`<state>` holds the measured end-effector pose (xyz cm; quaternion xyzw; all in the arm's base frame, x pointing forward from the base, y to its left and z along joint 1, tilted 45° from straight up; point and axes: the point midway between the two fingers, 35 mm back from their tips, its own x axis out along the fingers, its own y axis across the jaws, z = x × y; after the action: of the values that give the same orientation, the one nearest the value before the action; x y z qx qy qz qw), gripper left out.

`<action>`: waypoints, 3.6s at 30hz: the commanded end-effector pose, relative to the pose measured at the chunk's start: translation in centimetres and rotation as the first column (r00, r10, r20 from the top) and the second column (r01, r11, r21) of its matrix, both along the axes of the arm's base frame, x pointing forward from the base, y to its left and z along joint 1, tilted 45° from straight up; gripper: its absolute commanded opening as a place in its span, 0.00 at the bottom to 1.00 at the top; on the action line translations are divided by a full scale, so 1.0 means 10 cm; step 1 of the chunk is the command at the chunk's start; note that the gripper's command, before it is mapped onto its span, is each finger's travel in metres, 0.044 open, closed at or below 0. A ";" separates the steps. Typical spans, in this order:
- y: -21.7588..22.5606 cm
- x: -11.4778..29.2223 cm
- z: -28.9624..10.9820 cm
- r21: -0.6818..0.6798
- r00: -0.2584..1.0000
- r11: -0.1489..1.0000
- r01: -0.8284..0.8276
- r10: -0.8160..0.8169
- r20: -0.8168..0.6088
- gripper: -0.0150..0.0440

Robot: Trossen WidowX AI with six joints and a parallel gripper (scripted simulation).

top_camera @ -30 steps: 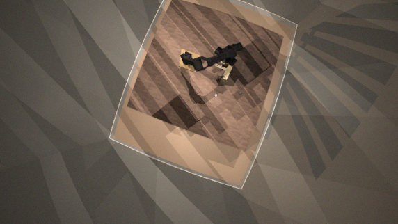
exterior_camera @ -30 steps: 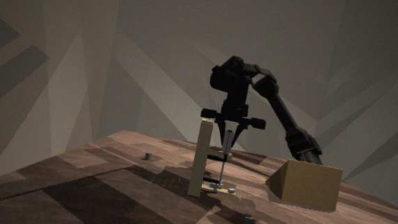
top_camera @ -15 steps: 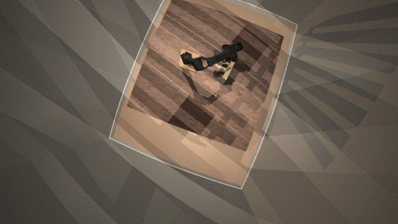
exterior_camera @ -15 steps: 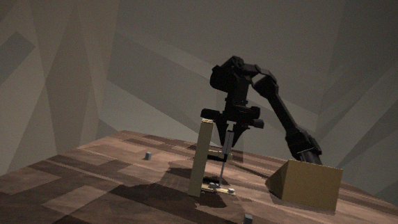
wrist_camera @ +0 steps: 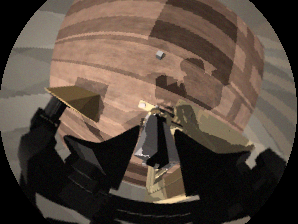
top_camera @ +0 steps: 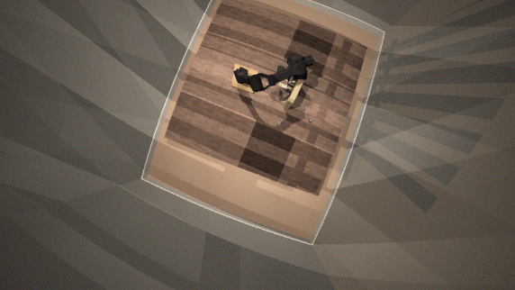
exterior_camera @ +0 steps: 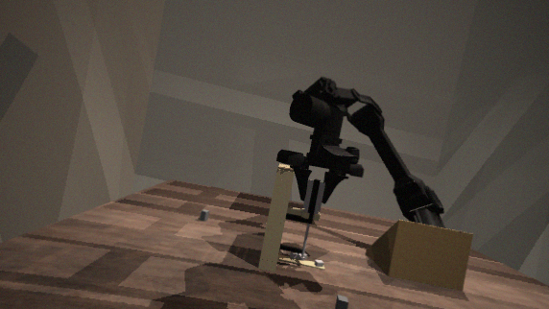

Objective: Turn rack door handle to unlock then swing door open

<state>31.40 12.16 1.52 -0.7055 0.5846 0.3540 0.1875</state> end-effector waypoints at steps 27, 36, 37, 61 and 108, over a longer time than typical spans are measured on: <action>-0.01 0.00 0.01 0.405 0.312 0.642 0.651 -0.713 0.628 0.76; -0.01 0.00 0.01 0.628 -0.127 0.413 0.660 -0.762 0.635 0.76; -0.01 0.00 0.01 0.651 -0.175 0.388 0.652 -0.759 0.627 0.76; -0.01 0.00 0.01 0.998 -0.971 -0.028 0.052 -0.234 0.044 0.76; -0.01 0.00 0.01 0.897 -0.861 0.029 -0.442 0.268 -0.433 0.50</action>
<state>31.41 12.09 1.53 -0.3600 -0.1924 0.6553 -0.6357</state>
